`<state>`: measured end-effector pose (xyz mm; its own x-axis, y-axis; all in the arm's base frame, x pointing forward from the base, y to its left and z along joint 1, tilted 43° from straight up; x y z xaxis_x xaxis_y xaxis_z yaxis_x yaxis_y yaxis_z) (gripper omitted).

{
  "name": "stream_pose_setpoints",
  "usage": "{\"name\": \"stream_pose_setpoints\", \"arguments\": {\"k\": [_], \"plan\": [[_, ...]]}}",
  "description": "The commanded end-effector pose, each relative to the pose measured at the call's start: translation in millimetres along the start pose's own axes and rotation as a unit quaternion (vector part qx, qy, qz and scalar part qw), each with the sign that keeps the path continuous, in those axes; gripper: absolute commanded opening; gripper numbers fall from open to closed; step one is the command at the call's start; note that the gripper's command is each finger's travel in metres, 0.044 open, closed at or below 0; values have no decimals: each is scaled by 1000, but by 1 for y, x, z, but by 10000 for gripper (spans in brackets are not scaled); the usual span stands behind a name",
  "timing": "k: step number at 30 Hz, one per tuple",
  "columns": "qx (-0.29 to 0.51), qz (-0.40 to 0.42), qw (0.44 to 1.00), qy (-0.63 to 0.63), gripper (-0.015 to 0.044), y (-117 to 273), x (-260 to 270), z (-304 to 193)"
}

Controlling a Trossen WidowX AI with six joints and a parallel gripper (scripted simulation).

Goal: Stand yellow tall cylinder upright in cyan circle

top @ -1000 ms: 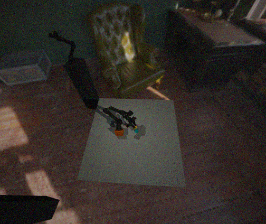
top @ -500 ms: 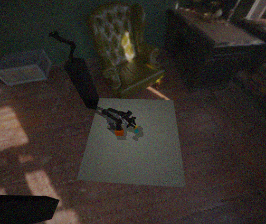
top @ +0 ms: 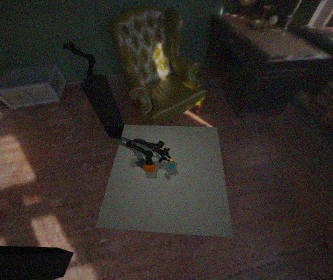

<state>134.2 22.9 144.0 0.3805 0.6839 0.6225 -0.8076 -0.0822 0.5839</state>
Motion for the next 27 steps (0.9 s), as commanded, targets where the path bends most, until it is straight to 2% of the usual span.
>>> {"name": "stream_pose_setpoints", "arguments": {"k": [1,27], "plan": [[-11,6,1000,-9,105,-1,-4,-4],[-58,53,996,-52,105,-1,-10,-11]]}}
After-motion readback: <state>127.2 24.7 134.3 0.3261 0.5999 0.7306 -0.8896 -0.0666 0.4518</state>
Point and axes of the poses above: the point midway between the two fingers, 35 mm back from their tips, its own y axis back along the fingers, its own x axis across the jaws, z = x × y, the point moved 10 cm from there along y, back along the fingers, and after that the axes turned 10 degrees about -y, right-handed, at the moved point
